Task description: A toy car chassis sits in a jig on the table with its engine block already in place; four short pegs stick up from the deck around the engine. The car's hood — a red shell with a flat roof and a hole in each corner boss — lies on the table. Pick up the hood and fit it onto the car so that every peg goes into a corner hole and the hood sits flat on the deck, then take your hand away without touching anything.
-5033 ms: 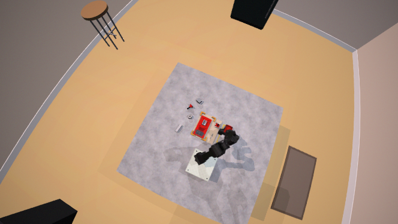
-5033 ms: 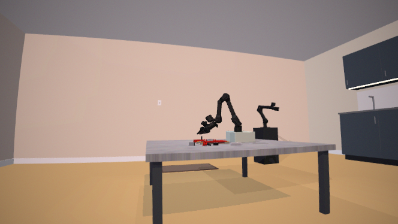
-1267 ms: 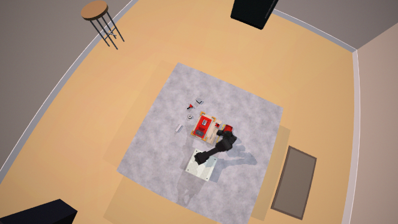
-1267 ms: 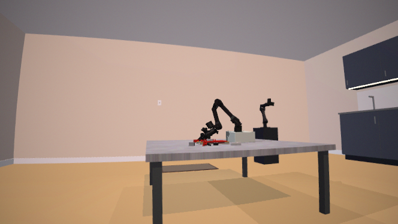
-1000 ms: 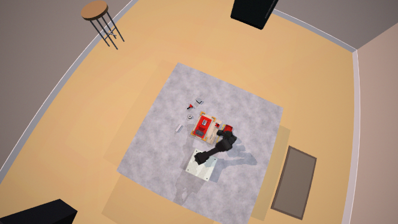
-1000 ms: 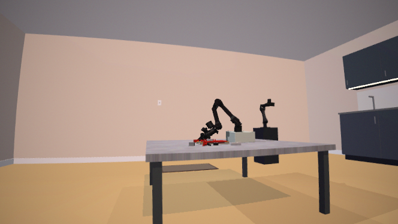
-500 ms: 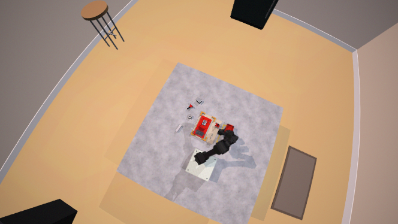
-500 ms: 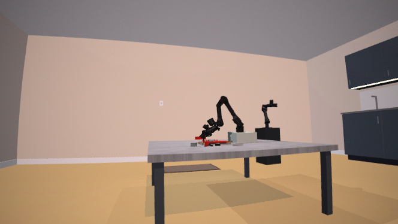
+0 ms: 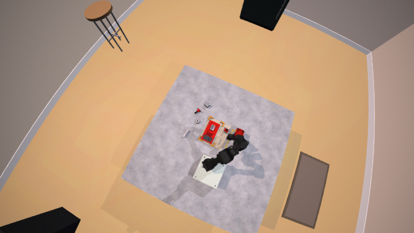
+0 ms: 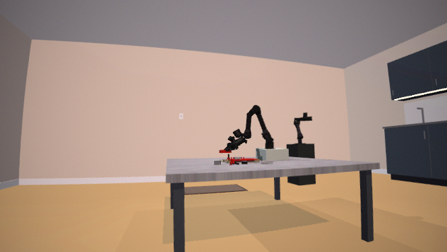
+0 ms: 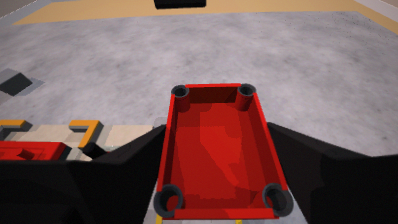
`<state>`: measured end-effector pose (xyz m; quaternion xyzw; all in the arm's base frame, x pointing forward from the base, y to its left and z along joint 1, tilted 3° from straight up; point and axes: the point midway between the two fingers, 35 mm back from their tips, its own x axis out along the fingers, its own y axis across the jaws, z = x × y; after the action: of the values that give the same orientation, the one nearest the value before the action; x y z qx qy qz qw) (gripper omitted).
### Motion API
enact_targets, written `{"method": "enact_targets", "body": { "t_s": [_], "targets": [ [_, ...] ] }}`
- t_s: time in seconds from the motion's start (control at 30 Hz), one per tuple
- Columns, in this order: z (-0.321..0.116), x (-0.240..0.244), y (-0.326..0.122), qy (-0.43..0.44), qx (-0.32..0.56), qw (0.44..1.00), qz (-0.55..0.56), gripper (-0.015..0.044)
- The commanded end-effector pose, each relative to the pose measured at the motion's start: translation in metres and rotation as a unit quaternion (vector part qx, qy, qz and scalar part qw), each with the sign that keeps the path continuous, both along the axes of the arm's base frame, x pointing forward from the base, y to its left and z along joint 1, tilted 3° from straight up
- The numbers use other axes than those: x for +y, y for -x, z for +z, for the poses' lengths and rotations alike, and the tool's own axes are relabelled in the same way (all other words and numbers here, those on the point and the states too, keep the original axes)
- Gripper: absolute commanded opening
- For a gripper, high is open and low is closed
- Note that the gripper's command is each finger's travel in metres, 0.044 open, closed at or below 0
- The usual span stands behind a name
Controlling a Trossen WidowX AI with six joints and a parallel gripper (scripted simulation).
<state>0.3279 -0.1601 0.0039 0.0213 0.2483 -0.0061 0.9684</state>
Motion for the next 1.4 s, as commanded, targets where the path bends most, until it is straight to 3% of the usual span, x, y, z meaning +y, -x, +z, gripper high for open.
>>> {"method": "enact_targets", "body": {
  "t_s": [0.0,0.33,0.83,1.37],
  "targets": [
    [0.0046,0.0005,0.0001,0.003,-0.003,1.0,0.003,0.0],
    [0.0023,0.0003,0.0005,-0.031,-0.003,0.999,-0.016,0.0],
    [0.0012,0.0003,0.0006,-0.224,-0.003,0.967,-0.121,0.0],
    [0.001,0.0003,0.0007,-0.425,-0.002,0.875,-0.231,0.0]
  ]
}}
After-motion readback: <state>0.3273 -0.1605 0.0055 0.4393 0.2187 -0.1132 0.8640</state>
